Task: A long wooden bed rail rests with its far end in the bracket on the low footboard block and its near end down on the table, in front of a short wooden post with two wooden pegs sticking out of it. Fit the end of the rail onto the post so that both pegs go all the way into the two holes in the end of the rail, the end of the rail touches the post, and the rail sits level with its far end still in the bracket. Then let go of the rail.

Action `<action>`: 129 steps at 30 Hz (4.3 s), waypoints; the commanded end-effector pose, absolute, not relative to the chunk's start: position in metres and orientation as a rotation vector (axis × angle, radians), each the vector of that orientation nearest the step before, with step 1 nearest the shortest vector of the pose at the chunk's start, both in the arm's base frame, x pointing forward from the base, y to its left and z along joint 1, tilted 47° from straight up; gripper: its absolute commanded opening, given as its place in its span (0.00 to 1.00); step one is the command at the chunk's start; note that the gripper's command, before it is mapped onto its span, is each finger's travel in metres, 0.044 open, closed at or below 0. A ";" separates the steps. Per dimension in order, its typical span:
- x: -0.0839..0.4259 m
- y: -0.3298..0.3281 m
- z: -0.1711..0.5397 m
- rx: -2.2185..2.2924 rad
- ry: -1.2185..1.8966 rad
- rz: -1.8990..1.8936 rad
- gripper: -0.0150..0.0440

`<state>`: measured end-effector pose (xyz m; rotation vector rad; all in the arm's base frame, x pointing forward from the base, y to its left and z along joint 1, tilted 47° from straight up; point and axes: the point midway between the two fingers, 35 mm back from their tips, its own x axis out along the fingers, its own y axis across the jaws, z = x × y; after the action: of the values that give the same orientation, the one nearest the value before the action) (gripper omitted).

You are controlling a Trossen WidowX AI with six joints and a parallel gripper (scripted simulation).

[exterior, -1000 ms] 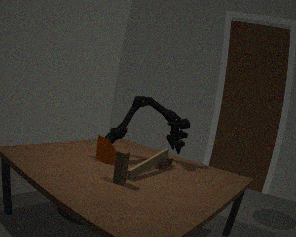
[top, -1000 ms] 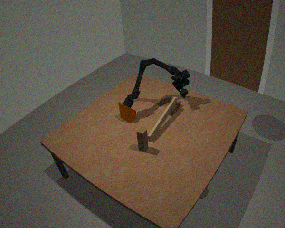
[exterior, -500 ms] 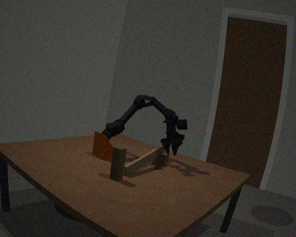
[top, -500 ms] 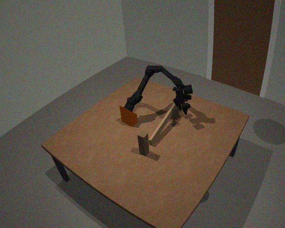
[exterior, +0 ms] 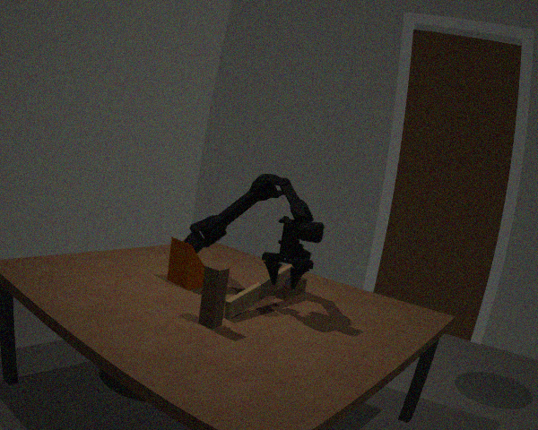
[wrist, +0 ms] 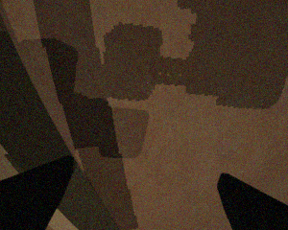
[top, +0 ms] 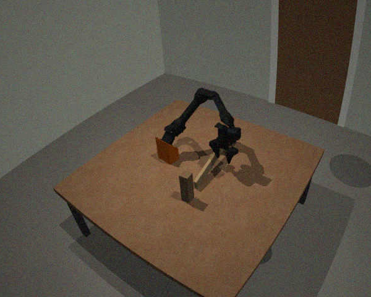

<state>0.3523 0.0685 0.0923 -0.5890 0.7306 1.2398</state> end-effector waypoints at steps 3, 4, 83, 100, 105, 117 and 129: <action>0.325 0.013 0.030 -0.692 0.611 1.425 1.00; 0.321 0.007 0.025 -0.705 0.585 1.446 1.00; 0.304 0.037 -0.047 -0.756 0.437 1.527 0.32; 0.304 0.037 -0.047 -0.756 0.437 1.527 0.25; 0.304 0.034 -0.046 -0.756 0.437 1.527 0.25; 0.305 0.030 -0.042 -0.756 0.437 1.527 0.25; 0.306 0.026 -0.037 -0.756 0.437 1.527 0.25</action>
<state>0.3032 0.0289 -0.0412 -0.7528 0.4462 1.5359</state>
